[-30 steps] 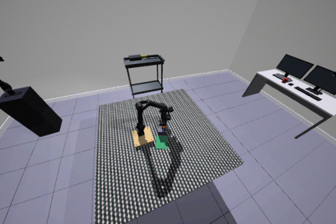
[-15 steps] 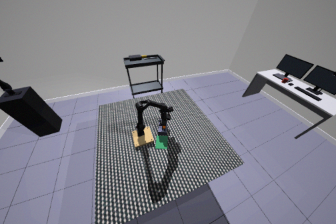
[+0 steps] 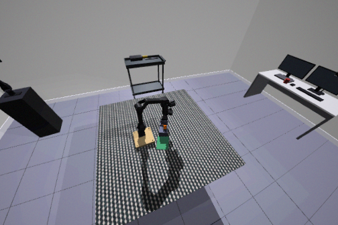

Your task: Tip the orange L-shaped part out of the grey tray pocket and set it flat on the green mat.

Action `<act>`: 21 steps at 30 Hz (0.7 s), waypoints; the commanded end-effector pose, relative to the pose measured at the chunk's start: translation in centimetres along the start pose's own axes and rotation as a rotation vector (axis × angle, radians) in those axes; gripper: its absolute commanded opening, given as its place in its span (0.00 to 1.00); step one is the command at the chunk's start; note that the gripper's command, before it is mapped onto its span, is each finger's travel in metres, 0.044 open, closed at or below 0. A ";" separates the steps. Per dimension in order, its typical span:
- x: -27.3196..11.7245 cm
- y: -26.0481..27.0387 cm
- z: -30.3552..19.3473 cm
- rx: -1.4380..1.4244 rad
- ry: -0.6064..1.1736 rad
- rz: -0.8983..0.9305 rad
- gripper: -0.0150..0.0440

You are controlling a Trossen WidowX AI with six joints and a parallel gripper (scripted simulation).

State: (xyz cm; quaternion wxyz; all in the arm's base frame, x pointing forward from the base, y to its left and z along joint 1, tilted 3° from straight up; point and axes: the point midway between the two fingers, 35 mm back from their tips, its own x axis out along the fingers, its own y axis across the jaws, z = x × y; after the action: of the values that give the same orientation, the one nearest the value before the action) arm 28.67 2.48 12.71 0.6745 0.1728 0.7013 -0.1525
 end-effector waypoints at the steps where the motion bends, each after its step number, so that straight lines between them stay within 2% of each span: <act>1: -2.0 -0.4 -0.3 -0.004 -0.005 0.000 0.56; 21: -2.0 -0.2 0.0 0.001 -0.023 0.013 0.56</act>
State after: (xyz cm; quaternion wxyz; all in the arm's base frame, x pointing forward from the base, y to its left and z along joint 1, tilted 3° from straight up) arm 28.57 2.24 14.66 0.6825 0.1753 0.6934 -0.1505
